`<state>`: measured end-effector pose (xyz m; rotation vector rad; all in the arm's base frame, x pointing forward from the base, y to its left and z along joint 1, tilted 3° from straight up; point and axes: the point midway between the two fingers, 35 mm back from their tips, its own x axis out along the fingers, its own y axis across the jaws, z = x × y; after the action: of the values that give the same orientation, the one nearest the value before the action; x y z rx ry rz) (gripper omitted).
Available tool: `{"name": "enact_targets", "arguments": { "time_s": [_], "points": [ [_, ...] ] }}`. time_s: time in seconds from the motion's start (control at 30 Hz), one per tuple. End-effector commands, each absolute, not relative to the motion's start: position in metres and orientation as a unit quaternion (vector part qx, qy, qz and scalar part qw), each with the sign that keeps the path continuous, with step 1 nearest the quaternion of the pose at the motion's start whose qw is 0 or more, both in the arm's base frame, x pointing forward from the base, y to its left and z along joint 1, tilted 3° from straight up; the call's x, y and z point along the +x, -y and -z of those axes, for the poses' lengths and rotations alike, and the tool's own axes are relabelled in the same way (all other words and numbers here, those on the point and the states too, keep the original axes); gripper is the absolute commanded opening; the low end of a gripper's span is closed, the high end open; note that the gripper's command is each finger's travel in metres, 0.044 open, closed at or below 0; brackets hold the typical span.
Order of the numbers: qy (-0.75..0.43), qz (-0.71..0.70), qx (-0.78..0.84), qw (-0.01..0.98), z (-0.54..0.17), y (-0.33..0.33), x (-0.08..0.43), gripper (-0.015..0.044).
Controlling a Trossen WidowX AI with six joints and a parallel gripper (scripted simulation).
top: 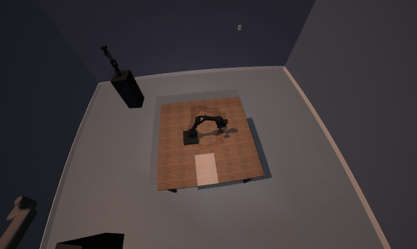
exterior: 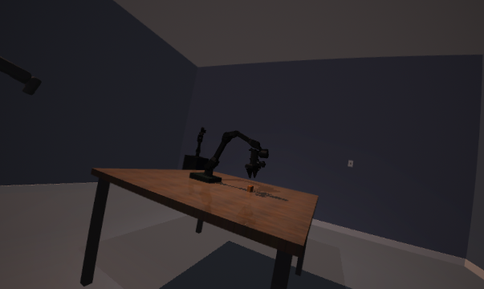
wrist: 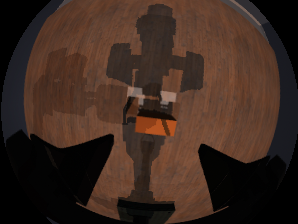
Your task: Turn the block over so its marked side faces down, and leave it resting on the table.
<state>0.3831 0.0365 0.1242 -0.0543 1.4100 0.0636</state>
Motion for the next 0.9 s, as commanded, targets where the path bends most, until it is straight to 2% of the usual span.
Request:
{"name": "enact_targets", "arguments": {
  "time_s": [0.0,0.87],
  "points": [
    [-0.677,-0.029,-0.024,0.735,-0.131,-0.037,0.384,0.044],
    [-0.677,-0.029,-0.024,0.735,-0.067,-0.037,0.389,0.044]
  ]
}}
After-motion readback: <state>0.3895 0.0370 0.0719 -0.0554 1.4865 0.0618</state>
